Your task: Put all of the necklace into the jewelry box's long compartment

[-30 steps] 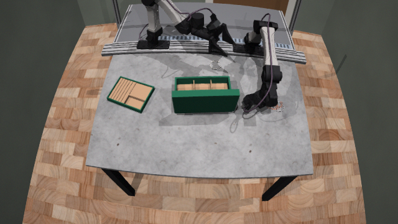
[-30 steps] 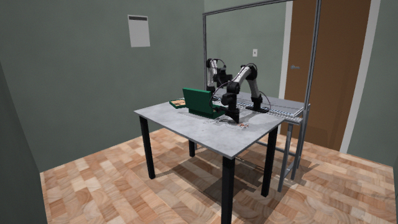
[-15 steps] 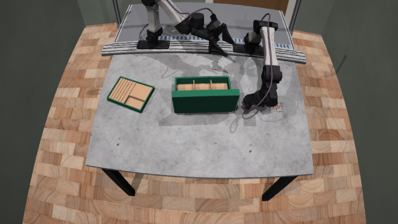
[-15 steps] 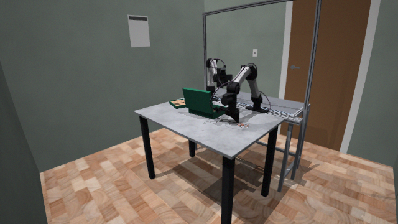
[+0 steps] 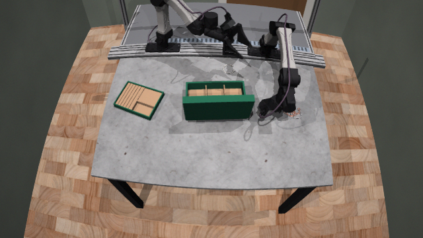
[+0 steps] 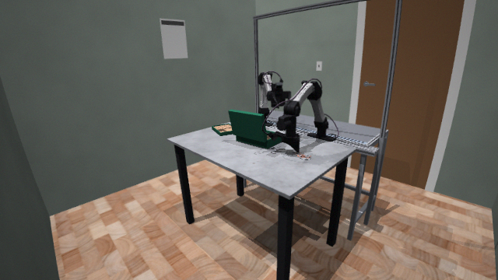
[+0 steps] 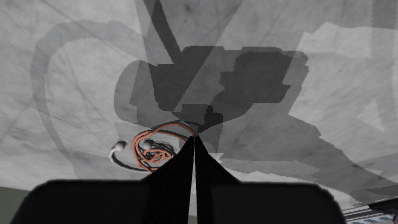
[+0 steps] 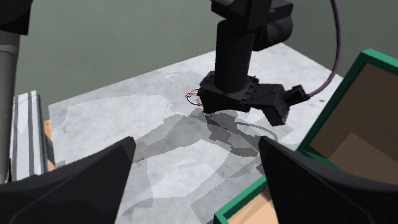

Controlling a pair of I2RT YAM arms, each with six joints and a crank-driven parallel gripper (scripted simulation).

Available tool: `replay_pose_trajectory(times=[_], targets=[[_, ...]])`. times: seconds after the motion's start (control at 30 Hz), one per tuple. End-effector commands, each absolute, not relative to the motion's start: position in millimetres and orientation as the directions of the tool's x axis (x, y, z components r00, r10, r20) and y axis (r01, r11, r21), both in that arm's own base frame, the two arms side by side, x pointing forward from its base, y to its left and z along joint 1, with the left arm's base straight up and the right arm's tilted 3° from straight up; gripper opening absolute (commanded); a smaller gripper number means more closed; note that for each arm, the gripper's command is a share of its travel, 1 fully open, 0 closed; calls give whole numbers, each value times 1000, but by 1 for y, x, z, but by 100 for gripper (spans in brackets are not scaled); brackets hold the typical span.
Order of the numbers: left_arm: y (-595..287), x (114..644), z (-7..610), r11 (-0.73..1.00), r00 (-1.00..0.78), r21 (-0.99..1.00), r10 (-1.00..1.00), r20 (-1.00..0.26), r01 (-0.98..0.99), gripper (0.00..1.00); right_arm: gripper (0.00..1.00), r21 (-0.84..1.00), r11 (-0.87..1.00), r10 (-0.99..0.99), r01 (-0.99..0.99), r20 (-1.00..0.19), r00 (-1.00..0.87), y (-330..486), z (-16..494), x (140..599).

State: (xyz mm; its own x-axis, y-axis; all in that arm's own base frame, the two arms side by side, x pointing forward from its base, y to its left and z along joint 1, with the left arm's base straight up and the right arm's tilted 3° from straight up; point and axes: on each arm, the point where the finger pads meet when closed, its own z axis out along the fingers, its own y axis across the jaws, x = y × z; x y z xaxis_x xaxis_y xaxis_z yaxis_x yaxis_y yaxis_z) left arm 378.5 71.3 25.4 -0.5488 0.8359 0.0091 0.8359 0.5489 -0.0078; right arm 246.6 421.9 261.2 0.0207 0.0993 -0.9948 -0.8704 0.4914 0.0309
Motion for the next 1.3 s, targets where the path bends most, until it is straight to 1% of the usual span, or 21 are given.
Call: replay_pose_trajectory(times=[0.0, 0.07, 0.17, 0.37, 0.53, 0.9, 1.1, 1.2, 1.27], targets=[[72, 384, 61, 554, -553, 30, 833, -13, 832, 0, 100, 27, 512, 118, -858, -992, 39, 420, 283, 258], [72, 384, 70, 554, -554, 30, 833, -13, 832, 0, 100, 28, 514, 119, -857, -992, 39, 421, 287, 260], [72, 382, 66, 554, -554, 8, 832, -1, 832, 0, 100, 29, 515, 120, -857, -992, 38, 421, 288, 261], [72, 382, 102, 555, -555, 26, 832, -11, 831, 0, 100, 29, 516, 125, -856, -991, 42, 421, 293, 262], [71, 382, 108, 555, -555, -12, 832, 9, 832, 0, 100, 29, 516, 133, -856, -990, 47, 421, 295, 262], [71, 382, 127, 554, -554, -13, 832, 10, 832, 0, 100, 29, 516, 133, -856, -990, 47, 421, 295, 262], [71, 382, 127, 554, -554, -13, 832, 10, 832, 0, 100, 97, 414, 146, -905, -988, -40, 406, 294, 250], [71, 382, 127, 554, -554, -13, 832, 10, 832, 0, 100, 137, 372, 195, -918, -978, -66, 374, 318, 255], [71, 382, 127, 554, -554, -13, 832, 10, 832, 0, 100, 137, 372, 195, -918, -978, -66, 374, 318, 255]])
